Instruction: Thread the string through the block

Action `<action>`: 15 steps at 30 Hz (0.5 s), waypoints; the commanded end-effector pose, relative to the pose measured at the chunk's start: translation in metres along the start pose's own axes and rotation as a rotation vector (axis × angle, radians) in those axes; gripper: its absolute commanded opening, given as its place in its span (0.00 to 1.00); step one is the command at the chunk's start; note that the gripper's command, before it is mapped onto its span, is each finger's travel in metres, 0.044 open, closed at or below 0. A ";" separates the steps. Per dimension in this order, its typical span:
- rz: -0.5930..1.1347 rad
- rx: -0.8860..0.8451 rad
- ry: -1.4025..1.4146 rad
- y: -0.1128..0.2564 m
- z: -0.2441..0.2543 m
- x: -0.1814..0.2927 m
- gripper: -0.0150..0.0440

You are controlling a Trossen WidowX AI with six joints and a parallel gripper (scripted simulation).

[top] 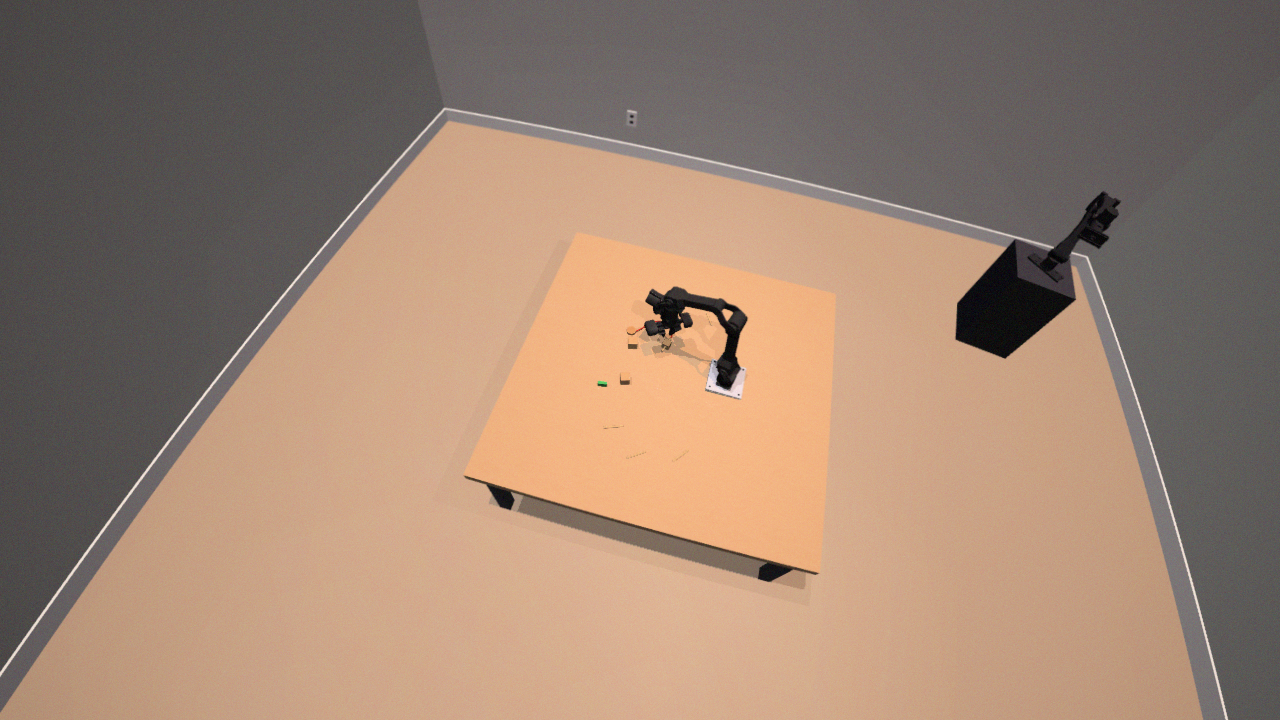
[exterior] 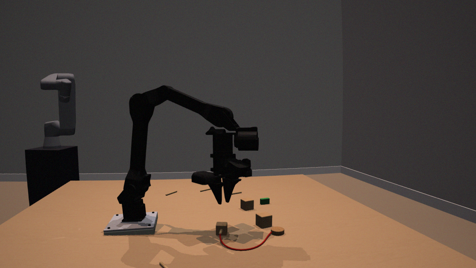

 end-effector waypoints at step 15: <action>0.029 0.001 -0.812 0.000 0.009 0.014 0.47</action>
Point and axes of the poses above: the point midway between the two fingers, 35 mm back from their tips, its own y axis back along the fingers, its own z axis across the jaws, x = y × z, the point moved 2 cm from there along y, back along the fingers, and after that the axes turned 3 degrees about y, right-handed, at the moved point
